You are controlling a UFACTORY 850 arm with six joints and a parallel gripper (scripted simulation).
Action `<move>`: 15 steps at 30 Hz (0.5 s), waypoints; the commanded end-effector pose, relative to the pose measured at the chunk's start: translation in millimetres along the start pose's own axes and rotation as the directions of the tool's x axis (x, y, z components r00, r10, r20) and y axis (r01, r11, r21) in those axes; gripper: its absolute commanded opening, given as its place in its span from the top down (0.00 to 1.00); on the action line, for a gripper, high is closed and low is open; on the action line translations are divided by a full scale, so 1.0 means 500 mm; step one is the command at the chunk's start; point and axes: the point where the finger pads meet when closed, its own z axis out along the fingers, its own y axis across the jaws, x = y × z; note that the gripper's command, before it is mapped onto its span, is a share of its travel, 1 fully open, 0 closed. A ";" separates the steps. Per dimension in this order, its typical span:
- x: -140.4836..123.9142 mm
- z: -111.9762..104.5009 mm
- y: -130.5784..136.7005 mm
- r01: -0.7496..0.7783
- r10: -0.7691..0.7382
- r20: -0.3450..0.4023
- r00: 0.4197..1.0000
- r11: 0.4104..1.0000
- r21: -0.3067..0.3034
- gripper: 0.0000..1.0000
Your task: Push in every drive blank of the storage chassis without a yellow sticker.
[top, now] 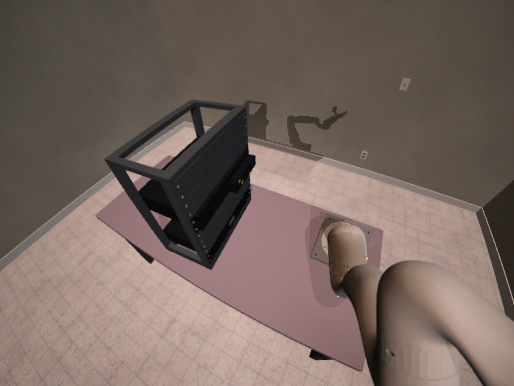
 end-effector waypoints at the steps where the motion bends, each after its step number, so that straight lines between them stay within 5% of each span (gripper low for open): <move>1: -0.002 0.005 -0.003 0.011 -0.011 0.007 1.000 1.000 0.004 0.00; 15: -0.044 0.076 -0.071 0.153 -0.161 0.088 0.983 0.984 0.089 0.00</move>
